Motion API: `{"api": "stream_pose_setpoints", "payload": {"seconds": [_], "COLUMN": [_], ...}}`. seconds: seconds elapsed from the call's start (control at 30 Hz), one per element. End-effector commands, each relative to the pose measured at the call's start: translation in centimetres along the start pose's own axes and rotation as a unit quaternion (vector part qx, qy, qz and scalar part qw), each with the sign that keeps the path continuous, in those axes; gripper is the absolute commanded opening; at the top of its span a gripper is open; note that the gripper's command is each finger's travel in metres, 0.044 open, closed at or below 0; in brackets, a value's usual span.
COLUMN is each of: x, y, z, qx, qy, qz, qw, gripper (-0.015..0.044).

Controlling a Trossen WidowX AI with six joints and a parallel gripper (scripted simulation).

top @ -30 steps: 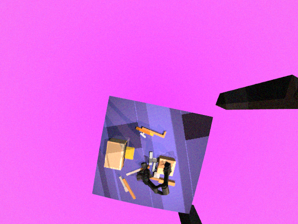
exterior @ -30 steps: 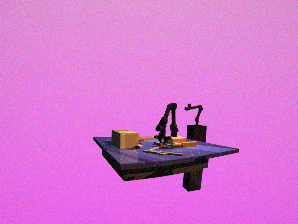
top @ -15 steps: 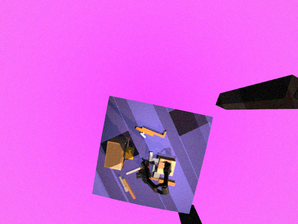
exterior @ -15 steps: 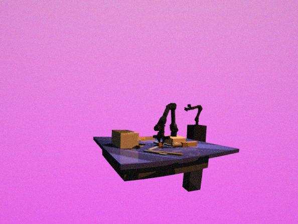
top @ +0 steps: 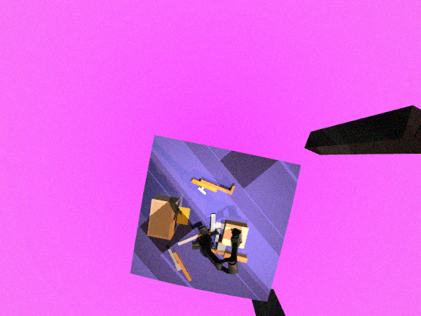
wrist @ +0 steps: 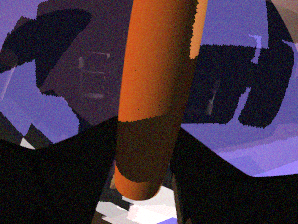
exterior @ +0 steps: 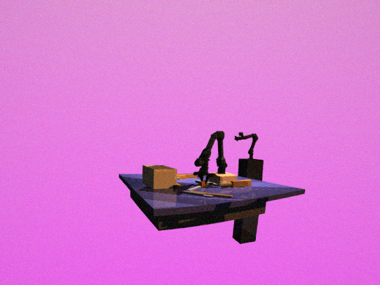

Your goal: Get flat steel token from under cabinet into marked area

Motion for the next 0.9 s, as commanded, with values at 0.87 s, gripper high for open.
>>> {"api": "stream_pose_setpoints", "payload": {"seconds": [0.87], "x": [-3.0], "y": [0.2], "z": [0.1], "qx": [-0.002], "qy": [0.001], "qz": [0.003], "qw": [1.000], "gripper": [0.0000]}}
Point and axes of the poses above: the point midway between the two fingers, 35 mm back from their tips, its own z axis back along the fingers, its own x axis across the jaws, y = z × x, the point moved 2 cm from there along z, back along the fingers, and after that the axes turned 10 degrees about -z, right-handed, at the moved point
